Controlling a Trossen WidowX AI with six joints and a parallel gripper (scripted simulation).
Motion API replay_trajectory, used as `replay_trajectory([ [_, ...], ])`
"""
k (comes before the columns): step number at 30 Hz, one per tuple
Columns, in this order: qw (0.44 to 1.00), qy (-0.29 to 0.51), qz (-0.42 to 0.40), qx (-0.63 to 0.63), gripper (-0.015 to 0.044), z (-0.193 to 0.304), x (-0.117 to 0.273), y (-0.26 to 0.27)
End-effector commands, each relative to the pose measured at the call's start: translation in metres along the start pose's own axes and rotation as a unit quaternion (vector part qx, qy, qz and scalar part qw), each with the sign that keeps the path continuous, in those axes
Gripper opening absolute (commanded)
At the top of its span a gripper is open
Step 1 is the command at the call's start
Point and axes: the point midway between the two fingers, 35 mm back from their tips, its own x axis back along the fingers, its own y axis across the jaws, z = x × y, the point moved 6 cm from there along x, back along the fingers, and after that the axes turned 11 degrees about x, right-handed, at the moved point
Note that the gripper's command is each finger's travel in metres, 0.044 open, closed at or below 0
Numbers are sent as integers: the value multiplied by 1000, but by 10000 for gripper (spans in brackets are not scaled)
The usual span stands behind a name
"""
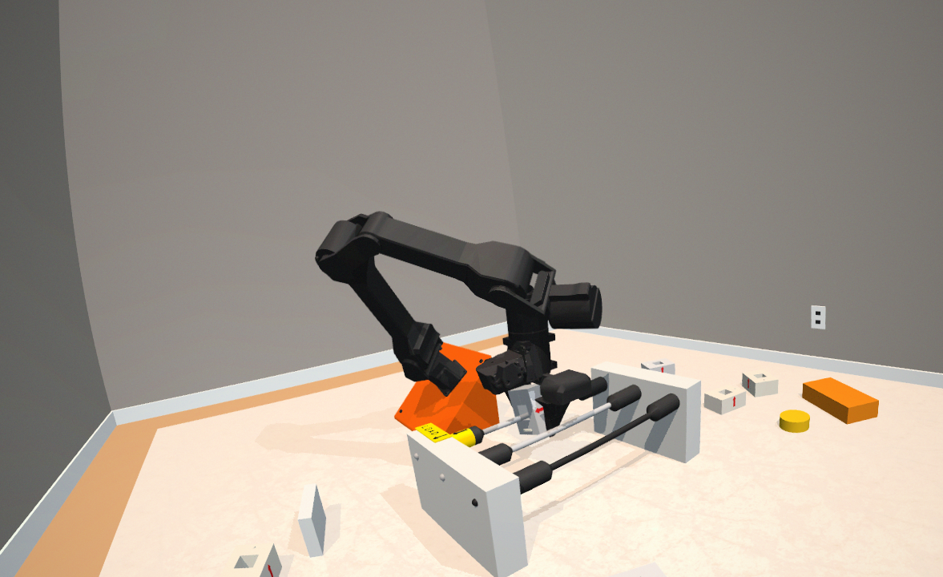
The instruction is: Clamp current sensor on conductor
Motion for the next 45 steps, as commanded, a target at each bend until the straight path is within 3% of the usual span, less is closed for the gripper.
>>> replay_trajectory([
  [1,1000,1,-6,-2,0,0,4,3],
  [13,1000,0,0,0,0,0,0,0],
  [30,1000,-1,-6,0,440,0,1,-1],
  [34,1000,1,-1,-1,335,0,0,0],
  [45,1000,1,-1,-1,258,0,0,0],
])
